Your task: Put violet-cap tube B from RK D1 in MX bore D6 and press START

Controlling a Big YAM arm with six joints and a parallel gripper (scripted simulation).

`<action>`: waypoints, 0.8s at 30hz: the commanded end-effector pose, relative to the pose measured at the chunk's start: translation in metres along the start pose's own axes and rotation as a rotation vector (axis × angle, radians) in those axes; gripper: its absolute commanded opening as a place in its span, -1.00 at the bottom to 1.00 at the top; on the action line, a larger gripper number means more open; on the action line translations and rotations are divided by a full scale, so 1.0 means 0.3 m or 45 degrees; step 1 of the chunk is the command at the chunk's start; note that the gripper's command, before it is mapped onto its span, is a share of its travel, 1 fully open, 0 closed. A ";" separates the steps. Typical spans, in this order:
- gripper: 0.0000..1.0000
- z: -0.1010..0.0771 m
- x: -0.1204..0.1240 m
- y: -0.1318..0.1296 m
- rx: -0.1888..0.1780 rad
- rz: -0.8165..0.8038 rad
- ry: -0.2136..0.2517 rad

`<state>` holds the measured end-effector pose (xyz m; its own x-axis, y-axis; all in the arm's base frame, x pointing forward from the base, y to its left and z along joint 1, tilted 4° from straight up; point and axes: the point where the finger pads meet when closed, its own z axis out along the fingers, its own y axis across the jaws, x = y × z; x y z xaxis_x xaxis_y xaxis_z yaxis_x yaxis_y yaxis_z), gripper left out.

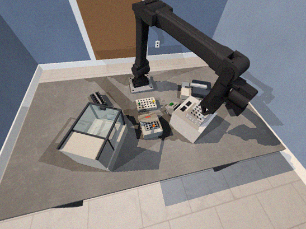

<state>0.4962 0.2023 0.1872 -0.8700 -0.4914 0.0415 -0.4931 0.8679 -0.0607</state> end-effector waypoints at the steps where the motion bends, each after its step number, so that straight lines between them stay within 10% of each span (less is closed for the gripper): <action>1: -0.82 -0.025 -0.012 -0.029 0.001 0.002 -0.044; 24: -0.82 -0.024 -0.010 -0.030 0.001 0.002 -0.043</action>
<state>0.4967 0.2023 0.1871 -0.8696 -0.4921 0.0396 -0.4937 0.8675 -0.0605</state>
